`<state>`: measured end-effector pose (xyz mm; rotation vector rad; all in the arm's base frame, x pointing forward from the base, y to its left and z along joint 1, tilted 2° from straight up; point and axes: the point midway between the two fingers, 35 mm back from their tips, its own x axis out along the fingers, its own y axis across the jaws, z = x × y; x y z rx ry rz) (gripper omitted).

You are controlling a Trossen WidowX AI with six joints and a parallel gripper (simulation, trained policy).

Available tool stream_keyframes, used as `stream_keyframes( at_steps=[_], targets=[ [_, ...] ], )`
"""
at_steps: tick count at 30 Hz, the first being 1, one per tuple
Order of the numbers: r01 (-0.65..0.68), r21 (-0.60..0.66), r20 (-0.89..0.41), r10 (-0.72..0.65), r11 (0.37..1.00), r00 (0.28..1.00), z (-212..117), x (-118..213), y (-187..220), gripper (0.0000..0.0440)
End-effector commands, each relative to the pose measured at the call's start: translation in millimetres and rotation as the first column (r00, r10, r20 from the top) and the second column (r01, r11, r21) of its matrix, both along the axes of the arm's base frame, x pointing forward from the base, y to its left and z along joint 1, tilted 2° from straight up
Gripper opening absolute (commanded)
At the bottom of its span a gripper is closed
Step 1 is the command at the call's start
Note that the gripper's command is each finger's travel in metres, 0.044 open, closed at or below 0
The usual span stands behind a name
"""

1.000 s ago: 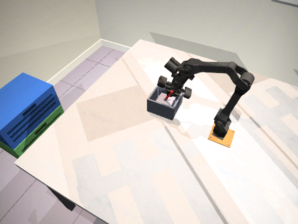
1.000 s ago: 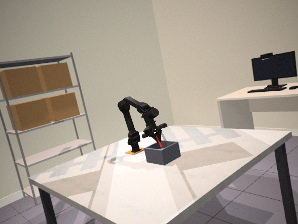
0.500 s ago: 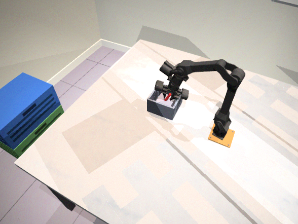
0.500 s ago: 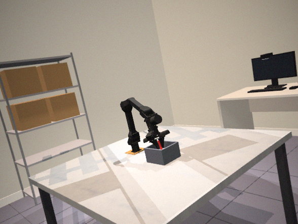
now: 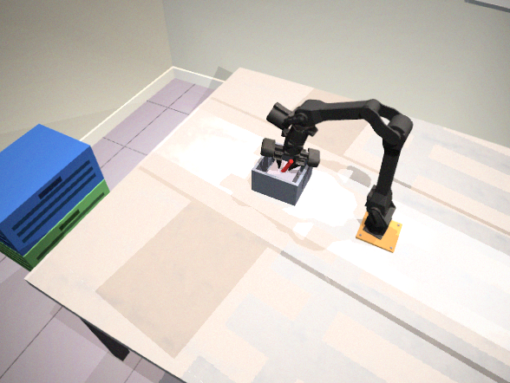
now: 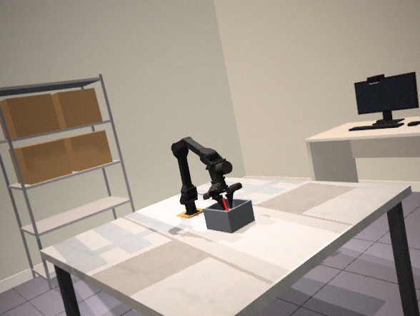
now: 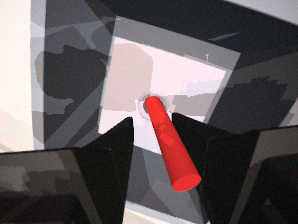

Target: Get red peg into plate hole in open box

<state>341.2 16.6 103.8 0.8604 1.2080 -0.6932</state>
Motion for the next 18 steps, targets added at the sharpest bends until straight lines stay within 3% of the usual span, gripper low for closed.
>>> stream_keyframes(
  at_steps=[1, 18],
  targets=[
    [-0.027, -0.013, -0.001, 0.027, 1.000, 1.000, 5.0, 2.5, 1.3, 0.0146],
    [-0.096, -0.029, -0.017, 0.095, 0.995, 0.995, 16.3, 22.9, -6.6, 0.0147]
  ],
)
